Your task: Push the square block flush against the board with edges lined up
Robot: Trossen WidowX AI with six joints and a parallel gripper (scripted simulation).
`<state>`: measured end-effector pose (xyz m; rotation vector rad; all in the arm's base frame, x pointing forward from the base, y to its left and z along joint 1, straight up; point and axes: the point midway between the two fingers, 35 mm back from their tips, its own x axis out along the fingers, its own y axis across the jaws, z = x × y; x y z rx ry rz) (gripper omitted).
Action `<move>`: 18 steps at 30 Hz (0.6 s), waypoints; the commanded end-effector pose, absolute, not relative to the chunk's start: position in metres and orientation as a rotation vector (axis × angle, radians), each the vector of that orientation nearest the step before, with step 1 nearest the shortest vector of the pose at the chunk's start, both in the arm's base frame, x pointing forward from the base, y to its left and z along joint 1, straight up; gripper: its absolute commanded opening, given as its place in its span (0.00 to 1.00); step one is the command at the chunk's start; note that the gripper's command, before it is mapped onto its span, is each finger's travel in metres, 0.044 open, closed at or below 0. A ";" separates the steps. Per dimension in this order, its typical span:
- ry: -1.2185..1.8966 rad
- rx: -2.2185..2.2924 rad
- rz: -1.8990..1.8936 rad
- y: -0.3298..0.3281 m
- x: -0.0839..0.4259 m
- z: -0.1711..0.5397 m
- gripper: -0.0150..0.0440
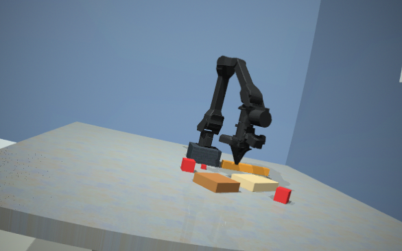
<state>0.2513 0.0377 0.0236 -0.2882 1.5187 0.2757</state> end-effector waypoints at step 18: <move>1.427 -0.676 0.651 0.076 0.276 0.035 0.25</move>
